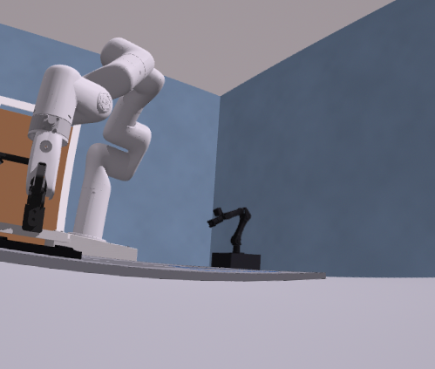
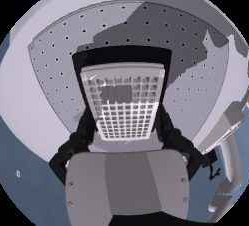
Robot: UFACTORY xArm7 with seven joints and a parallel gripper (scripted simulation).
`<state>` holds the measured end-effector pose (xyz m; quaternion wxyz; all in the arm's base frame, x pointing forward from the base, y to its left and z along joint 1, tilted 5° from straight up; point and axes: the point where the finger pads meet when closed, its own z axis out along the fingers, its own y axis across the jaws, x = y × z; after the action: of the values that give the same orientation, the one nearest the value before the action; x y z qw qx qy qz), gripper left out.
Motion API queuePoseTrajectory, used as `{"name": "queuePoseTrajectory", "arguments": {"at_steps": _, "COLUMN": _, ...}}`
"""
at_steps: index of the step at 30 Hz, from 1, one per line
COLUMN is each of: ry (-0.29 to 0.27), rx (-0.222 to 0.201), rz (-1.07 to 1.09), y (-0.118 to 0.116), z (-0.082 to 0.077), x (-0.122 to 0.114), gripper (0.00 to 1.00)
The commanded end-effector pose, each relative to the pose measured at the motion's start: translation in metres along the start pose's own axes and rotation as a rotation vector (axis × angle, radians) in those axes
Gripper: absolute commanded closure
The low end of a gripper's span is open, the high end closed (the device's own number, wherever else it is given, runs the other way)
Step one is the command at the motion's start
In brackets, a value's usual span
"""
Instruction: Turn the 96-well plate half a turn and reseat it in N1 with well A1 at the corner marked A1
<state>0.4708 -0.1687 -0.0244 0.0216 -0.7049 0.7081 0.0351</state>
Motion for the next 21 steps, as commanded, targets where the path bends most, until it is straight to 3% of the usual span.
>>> {"name": "queuePoseTrajectory", "arguments": {"at_steps": 1, "ry": 0.002, "rx": 0.004, "rz": 0.000, "y": -0.0015, "z": -0.0012, "x": 0.0008, "gripper": 1.00}}
{"name": "queuePoseTrajectory", "arguments": {"at_steps": 21, "ry": 0.002, "rx": 0.004, "rz": 0.000, "y": -0.0015, "z": 0.0018, "x": 0.0008, "gripper": 1.00}}
